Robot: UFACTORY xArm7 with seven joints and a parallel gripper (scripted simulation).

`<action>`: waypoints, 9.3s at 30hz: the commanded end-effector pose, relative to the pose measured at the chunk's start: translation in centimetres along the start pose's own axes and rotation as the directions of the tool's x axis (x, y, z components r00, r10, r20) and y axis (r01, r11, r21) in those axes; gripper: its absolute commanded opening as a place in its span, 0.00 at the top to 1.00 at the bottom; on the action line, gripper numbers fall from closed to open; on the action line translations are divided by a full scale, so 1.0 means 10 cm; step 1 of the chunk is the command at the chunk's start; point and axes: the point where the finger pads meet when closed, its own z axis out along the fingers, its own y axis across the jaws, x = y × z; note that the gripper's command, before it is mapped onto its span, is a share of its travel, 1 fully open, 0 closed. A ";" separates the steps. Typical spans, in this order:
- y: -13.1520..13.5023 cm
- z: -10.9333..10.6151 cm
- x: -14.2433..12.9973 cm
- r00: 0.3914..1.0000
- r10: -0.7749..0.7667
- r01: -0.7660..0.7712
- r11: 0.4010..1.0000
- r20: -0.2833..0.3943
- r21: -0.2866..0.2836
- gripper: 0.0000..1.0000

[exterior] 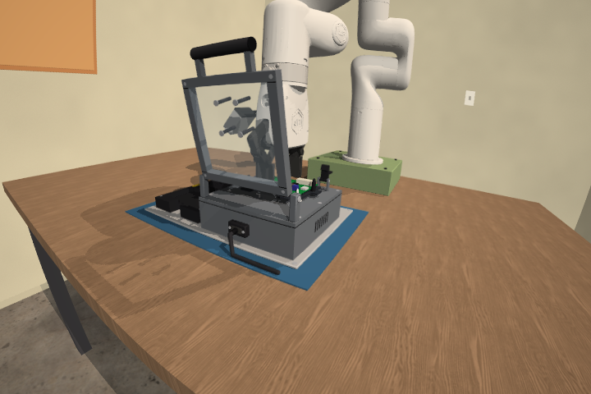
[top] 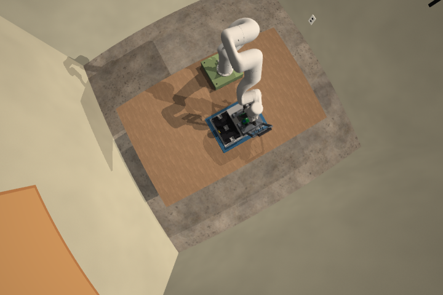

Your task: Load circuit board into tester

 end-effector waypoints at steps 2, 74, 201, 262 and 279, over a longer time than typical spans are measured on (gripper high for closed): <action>-0.02 -0.15 0.00 1.000 0.000 0.000 1.000 0.000 0.004 0.00; -0.01 -2.32 0.00 1.000 0.000 0.000 1.000 0.000 0.004 0.49; -1.46 -2.27 0.00 1.000 0.000 0.000 1.000 0.000 0.004 0.49; -1.47 -1.91 0.00 1.000 0.000 0.000 1.000 0.000 0.004 1.00; -1.47 -1.91 0.00 1.000 0.000 0.000 1.000 0.000 0.004 1.00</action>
